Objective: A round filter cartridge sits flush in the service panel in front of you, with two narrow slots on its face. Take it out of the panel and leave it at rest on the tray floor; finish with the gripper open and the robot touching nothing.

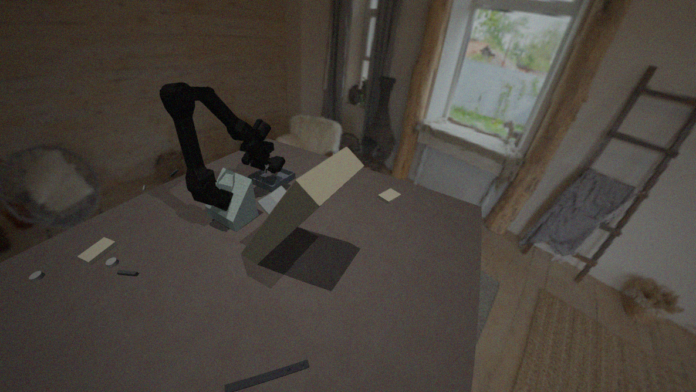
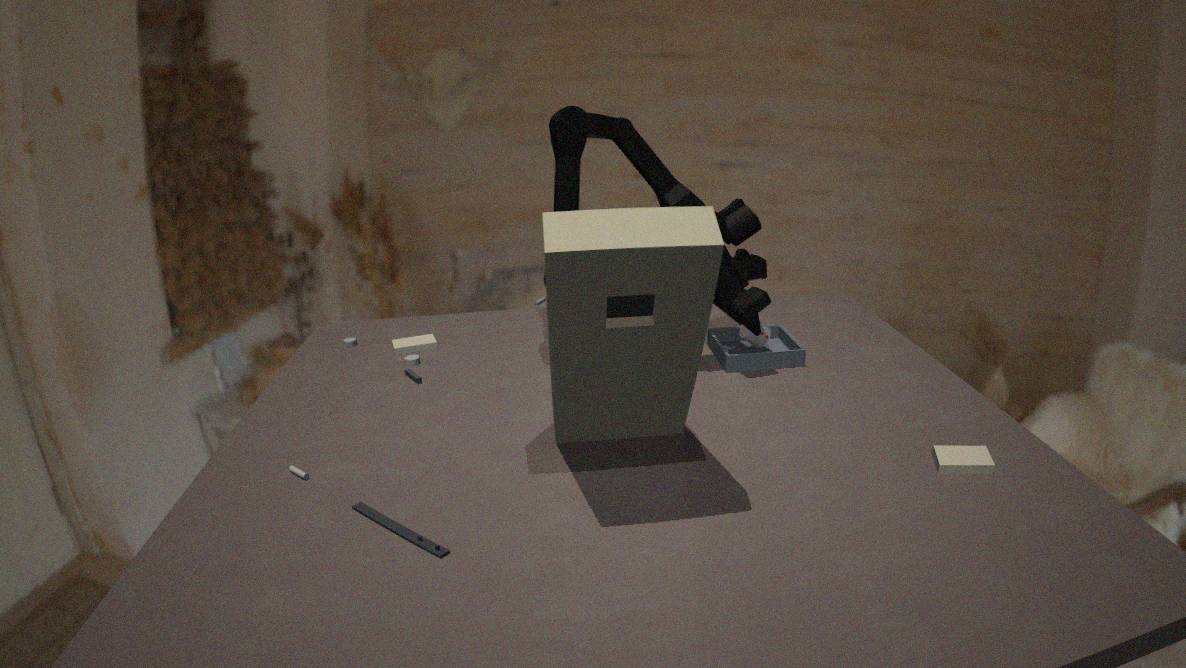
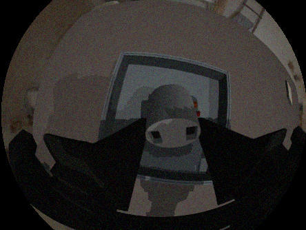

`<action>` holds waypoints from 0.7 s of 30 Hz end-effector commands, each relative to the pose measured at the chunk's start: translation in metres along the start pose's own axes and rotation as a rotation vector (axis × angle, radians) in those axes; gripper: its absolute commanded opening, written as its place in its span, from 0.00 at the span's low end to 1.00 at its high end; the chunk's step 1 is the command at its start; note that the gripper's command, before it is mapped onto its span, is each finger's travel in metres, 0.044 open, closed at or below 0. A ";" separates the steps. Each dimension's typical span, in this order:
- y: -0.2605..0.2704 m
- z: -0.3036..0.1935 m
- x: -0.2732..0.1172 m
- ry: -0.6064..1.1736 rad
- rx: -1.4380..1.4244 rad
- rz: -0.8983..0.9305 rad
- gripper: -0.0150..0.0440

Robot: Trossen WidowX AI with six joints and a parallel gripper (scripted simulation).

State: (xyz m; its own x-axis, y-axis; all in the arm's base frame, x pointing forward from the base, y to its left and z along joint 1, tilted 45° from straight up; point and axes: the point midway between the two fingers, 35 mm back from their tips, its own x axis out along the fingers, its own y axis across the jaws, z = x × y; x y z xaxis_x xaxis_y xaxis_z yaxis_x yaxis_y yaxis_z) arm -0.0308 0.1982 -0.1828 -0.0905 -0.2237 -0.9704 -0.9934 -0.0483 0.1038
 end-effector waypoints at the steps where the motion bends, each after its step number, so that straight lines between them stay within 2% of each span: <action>1: 0.000 0.000 0.000 0.001 0.000 0.000 0.34; 16: 0.000 0.000 0.000 0.001 0.000 0.000 1.00; 21: 0.000 0.007 -0.009 0.001 0.000 0.000 1.00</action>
State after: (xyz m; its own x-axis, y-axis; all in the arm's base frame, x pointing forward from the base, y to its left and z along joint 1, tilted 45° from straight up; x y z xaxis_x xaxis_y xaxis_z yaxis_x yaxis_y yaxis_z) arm -0.0307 0.1983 -0.1820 -0.0903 -0.2295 -0.9691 -0.9935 -0.0471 0.1037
